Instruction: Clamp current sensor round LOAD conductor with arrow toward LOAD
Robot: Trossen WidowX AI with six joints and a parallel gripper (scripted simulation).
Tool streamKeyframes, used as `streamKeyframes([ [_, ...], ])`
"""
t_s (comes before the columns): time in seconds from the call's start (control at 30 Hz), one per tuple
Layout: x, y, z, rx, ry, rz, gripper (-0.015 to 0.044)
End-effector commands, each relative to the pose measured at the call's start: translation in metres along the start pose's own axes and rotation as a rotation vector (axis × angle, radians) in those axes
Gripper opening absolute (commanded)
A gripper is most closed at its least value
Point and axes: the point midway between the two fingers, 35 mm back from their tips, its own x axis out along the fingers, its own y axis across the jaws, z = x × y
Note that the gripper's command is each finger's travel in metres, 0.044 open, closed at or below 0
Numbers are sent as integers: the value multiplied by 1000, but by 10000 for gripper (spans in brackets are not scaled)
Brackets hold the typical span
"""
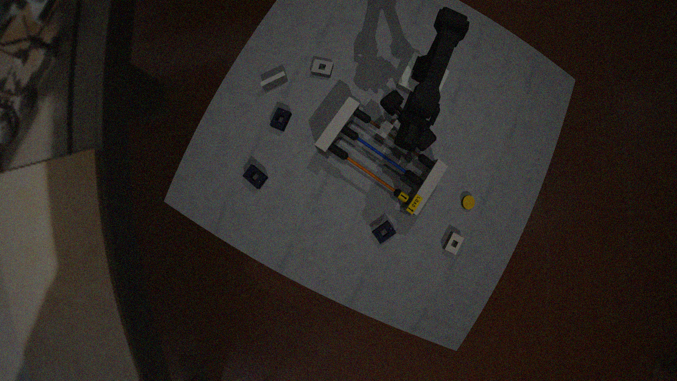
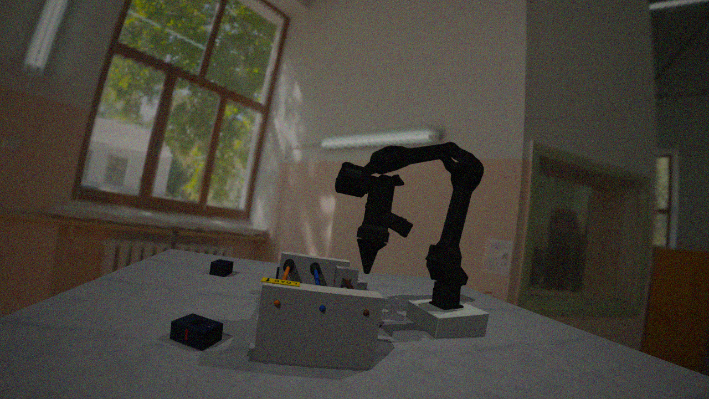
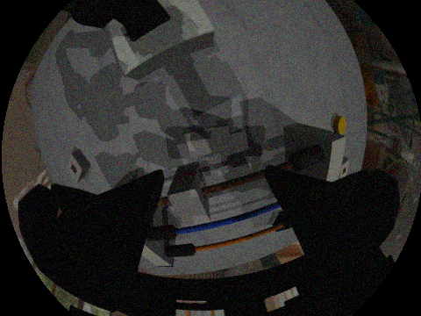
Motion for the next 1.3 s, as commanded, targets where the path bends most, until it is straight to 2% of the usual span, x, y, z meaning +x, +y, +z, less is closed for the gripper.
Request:
streamKeyframes([
  [0.0, 4, 10, 13, -173, -30, 4, 440],
  [1.27, 61, 11, 14, -173, -29, 4, 440],
])
